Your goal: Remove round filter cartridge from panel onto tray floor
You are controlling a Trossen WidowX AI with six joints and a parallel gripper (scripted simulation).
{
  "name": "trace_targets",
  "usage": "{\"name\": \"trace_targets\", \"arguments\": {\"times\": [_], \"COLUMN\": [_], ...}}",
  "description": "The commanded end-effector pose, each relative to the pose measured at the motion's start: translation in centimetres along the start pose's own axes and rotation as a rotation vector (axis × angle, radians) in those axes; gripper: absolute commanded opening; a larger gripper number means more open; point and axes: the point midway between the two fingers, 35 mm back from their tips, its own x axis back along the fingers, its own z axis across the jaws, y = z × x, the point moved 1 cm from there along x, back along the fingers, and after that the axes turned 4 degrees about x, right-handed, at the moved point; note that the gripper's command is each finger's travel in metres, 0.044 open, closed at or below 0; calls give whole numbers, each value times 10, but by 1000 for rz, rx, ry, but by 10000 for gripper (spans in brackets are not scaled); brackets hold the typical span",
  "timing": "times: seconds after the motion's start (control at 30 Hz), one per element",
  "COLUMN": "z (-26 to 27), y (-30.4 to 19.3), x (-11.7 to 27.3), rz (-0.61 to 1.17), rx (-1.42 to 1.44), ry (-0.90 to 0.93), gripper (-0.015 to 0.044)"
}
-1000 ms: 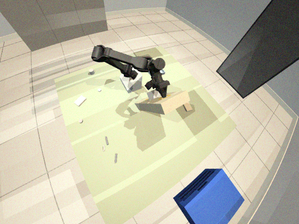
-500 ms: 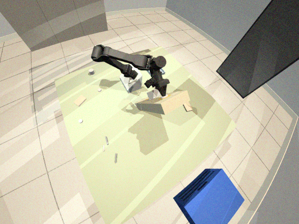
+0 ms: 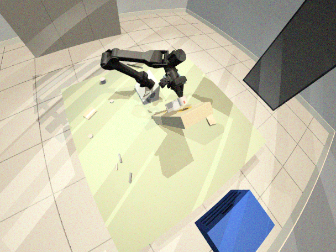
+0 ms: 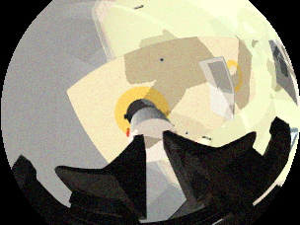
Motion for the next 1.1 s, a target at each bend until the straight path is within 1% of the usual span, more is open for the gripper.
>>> {"name": "trace_targets", "arguments": {"times": [0.0, 0.83, 0.93, 0.97, 1.07], "z": [5, -70, -65, -65, -65], "y": [3, 19, 16, 16, 16], "x": [4, -6, -7, -7, -7], "rz": [-1, -1, -4, -4, -4], "rx": [-21, -20, -13, -13, -13], "ry": [11, 11, 3, 3, 3], "gripper": [0, 0, 79, 93, 93]}}
